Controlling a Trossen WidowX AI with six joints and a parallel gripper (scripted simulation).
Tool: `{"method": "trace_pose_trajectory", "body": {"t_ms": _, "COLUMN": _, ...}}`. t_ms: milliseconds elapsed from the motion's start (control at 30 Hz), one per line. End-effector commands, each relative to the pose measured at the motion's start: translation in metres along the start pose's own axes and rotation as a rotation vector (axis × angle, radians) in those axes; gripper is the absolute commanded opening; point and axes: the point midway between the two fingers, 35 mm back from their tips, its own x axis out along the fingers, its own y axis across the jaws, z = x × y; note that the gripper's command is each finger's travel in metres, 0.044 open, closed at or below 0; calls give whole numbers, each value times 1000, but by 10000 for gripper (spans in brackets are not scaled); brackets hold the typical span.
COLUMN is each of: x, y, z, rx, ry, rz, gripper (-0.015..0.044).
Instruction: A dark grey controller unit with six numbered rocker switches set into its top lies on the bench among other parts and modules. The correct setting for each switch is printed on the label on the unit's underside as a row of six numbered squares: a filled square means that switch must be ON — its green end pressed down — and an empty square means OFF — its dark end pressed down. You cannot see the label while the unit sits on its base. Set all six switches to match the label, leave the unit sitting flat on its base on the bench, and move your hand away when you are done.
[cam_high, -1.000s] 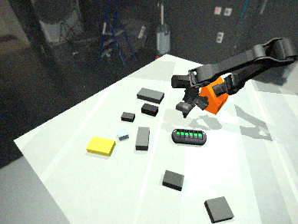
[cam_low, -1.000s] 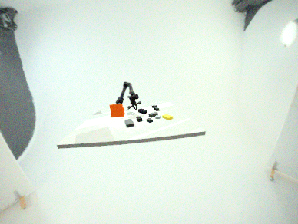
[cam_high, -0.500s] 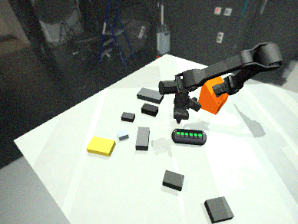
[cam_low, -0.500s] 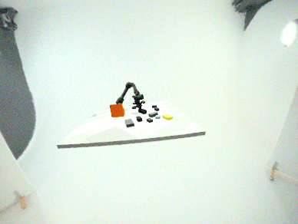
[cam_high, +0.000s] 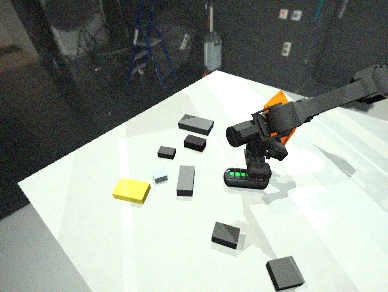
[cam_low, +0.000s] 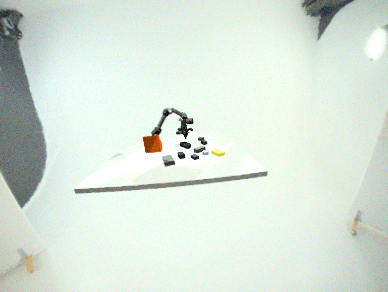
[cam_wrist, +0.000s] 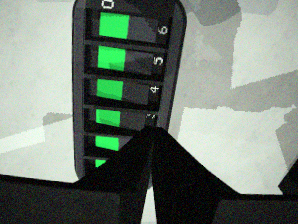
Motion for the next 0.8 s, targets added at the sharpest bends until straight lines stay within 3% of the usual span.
{"method": "trace_pose_trajectory", "body": {"t_ms": 0, "x": 0, "y": 4, "z": 4, "rx": 36, "ry": -6, "rz": 41, "gripper": 0}}
{"method": "trace_pose_trajectory", "body": {"t_ms": 767, "x": 30, "y": 5, "z": 4, "rx": 36, "ry": -6, "rz": 41, "gripper": 0}}
